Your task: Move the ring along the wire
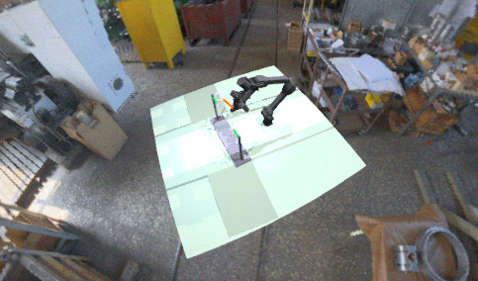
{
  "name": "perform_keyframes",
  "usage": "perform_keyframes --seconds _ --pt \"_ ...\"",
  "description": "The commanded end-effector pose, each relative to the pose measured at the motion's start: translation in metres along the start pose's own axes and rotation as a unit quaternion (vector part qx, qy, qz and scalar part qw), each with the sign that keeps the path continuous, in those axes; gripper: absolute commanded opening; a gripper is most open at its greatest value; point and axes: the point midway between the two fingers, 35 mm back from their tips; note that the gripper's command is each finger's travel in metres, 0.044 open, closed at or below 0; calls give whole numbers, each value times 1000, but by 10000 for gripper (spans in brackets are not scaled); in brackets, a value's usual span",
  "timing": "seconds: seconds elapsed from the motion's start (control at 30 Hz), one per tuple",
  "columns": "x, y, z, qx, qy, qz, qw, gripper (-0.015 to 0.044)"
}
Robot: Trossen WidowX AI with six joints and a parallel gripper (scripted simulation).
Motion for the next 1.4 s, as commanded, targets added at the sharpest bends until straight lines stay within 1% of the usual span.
perform_keyframes --seconds 0.0,0.67,1.37 --pt "1 -2 -2 26 -11 15 999 -150" --pt "0 -15 -7 151 -49 97 983 -150" --pt "3 -26 -15 280 -87 179 939 -150"
Point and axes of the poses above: the point midway between the two fingers, 35 mm back from their tips, its own x axis back along the fingers, its own y axis across the jaws, z = x × y, and after that the axes turned 13 degrees about -x, right-handed
